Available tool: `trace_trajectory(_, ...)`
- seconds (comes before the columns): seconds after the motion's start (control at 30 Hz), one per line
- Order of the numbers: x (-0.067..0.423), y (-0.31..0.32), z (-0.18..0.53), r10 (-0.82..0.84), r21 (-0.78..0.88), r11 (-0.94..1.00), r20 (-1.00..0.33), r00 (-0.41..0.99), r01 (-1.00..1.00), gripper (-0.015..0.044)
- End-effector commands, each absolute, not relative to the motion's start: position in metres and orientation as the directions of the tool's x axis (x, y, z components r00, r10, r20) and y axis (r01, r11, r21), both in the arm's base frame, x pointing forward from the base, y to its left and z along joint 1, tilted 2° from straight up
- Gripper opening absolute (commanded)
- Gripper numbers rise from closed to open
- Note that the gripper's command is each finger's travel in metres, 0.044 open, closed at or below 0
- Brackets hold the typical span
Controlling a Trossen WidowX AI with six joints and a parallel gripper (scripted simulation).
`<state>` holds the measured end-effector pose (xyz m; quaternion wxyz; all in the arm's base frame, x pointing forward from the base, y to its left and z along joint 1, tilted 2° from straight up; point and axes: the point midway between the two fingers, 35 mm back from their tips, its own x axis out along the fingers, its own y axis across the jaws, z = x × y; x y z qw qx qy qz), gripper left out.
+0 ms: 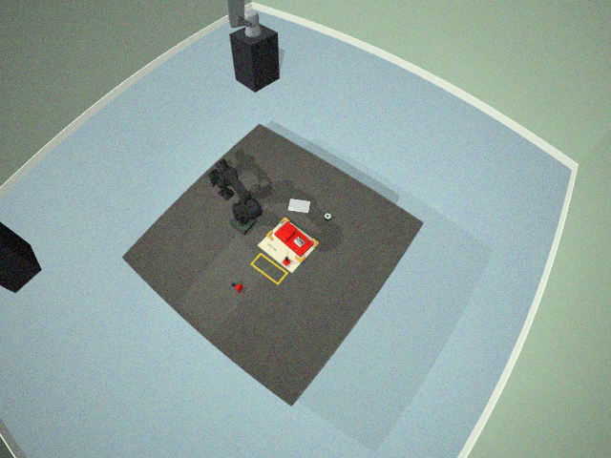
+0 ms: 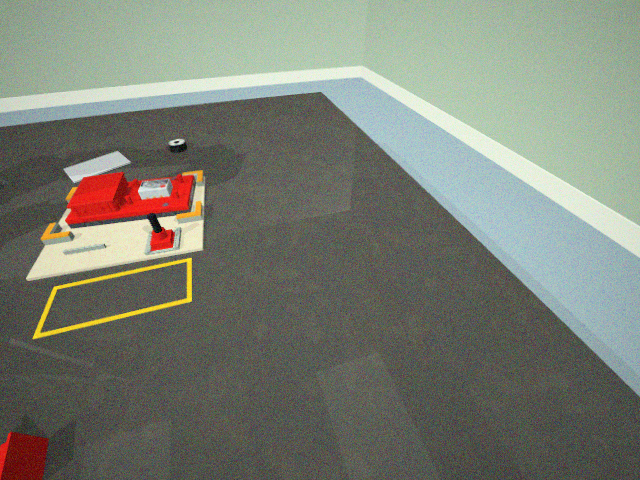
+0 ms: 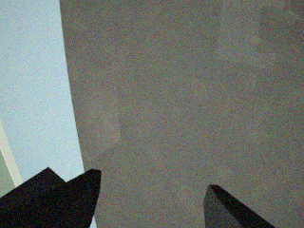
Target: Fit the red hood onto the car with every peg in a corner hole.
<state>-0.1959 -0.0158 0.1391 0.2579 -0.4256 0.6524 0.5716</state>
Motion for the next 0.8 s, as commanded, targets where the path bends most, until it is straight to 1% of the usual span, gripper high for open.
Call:
trace_trajectory(0.0,-0.196,-0.014,0.139,-0.256,0.525,-0.007,-0.824,-0.506,-0.851,0.0246)
trace_trajectory(0.07,-0.198,0.000,0.139,-0.218,0.512,0.059,-0.831,-0.511,-0.857,0.0298)
trace_trajectory(0.23,-0.195,0.054,0.140,-0.079,0.461,0.314,-0.858,-0.507,-0.830,0.0430)
trace_trajectory(0.27,-0.193,0.064,0.141,-0.053,0.451,0.364,-0.863,-0.502,-0.815,0.0440)
trace_trajectory(0.4,-0.179,0.106,0.141,0.044,0.411,0.554,-0.883,-0.468,-0.724,0.0440)
trace_trajectory(0.57,-0.148,0.153,0.141,0.142,0.361,0.754,-0.905,-0.400,-0.549,0.0440)
trace_trajectory(0.77,-0.095,0.198,0.142,0.231,0.318,0.901,-0.928,-0.294,-0.296,0.0440)
